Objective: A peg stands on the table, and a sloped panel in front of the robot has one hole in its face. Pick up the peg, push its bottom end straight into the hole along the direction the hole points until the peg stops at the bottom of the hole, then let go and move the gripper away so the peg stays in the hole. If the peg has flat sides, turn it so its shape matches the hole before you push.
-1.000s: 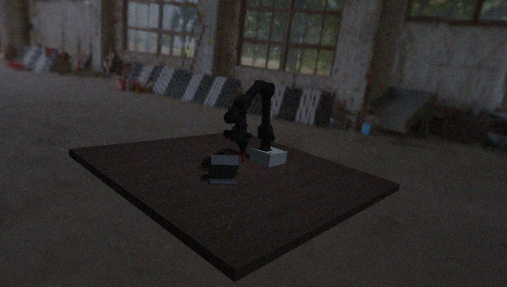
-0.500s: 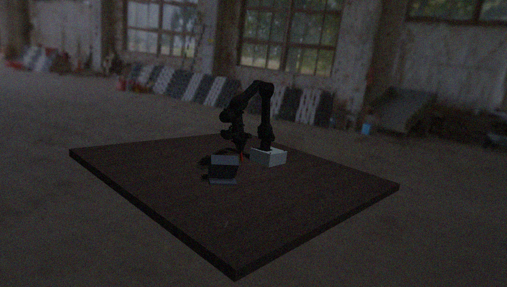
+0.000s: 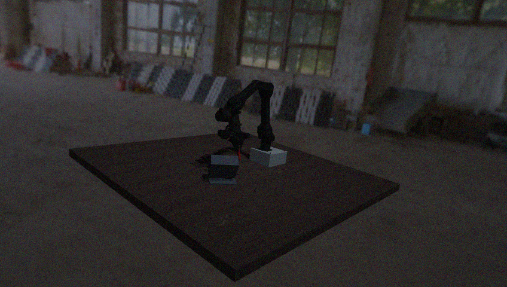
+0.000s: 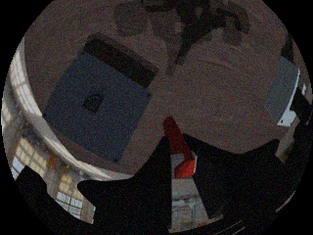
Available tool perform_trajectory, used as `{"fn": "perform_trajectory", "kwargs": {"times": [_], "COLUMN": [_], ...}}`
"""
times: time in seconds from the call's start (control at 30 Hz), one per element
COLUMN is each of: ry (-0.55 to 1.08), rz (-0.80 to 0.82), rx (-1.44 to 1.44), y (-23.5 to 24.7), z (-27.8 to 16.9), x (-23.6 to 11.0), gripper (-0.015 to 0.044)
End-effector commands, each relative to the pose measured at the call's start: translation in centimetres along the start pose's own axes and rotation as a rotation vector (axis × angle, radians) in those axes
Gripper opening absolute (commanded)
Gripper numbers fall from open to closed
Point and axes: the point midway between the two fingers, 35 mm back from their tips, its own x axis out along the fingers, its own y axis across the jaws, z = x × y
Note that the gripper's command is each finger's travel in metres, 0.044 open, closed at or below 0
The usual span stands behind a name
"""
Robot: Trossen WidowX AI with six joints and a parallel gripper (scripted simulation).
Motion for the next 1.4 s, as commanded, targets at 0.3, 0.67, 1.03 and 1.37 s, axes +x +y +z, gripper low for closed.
{"fn": "perform_trajectory", "kwargs": {"times": [0.3,0.67,1.03,1.37], "ry": [0.055,0.103,0.151,0.195], "rz": [0.047,0.089,0.131,0.170], "rx": [0.106,0.195,0.282,0.358], "y": [0.3,0.6,0.9,1.1], "z": [1.0,1.9,2.8,3.7], "x": [-0.5,-1.1,-1.8,-2.4], "gripper": [0.0000,0.0000,0.0000,0.0000]}}
